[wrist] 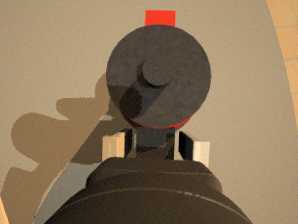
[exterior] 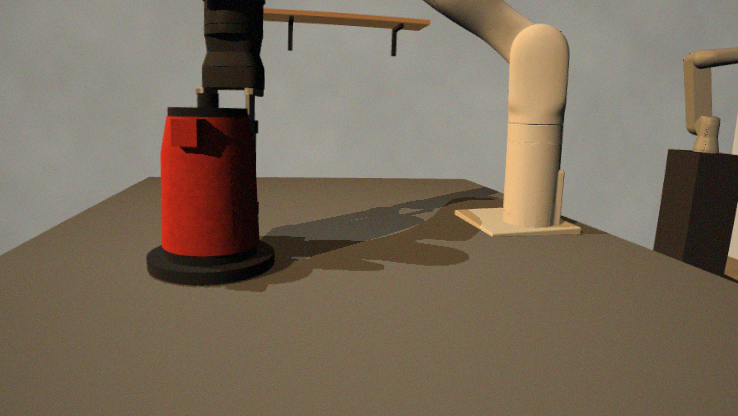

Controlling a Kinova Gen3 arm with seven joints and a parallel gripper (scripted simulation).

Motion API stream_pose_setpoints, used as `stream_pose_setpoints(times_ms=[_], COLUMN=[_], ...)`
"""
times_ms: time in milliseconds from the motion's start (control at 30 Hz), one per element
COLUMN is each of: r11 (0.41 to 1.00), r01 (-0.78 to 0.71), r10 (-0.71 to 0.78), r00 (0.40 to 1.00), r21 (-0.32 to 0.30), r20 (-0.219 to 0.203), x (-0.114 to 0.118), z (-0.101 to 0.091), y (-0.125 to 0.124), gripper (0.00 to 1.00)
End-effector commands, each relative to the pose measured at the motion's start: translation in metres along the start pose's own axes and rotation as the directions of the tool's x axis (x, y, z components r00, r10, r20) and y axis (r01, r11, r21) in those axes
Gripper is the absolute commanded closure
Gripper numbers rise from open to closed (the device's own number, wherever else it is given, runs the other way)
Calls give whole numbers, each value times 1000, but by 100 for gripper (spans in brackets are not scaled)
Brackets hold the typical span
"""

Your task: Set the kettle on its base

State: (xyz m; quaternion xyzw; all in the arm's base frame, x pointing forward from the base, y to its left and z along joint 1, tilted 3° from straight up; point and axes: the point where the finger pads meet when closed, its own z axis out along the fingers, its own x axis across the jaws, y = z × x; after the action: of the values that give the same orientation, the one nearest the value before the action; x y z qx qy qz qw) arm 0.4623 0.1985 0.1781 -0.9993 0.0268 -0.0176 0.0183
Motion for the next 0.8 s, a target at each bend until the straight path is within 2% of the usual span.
stream_pose_setpoints(times_ms=[0, 467, 600, 667, 767], r11=[1000, 1000, 1000, 1000, 1000], r01=[0, 0, 0, 0, 0], r10=[0, 0, 0, 0, 0], r00=[1000, 1000, 1000, 1000, 1000], r21=[0, 0, 0, 0, 0], r20=[-2, -2, -2, -2, -2], x=[0, 0, 0, 0, 0], z=[-1, -3, -17, -17, -36], y=[0, 0, 0, 0, 0], gripper=[0, 0, 0, 0, 0])
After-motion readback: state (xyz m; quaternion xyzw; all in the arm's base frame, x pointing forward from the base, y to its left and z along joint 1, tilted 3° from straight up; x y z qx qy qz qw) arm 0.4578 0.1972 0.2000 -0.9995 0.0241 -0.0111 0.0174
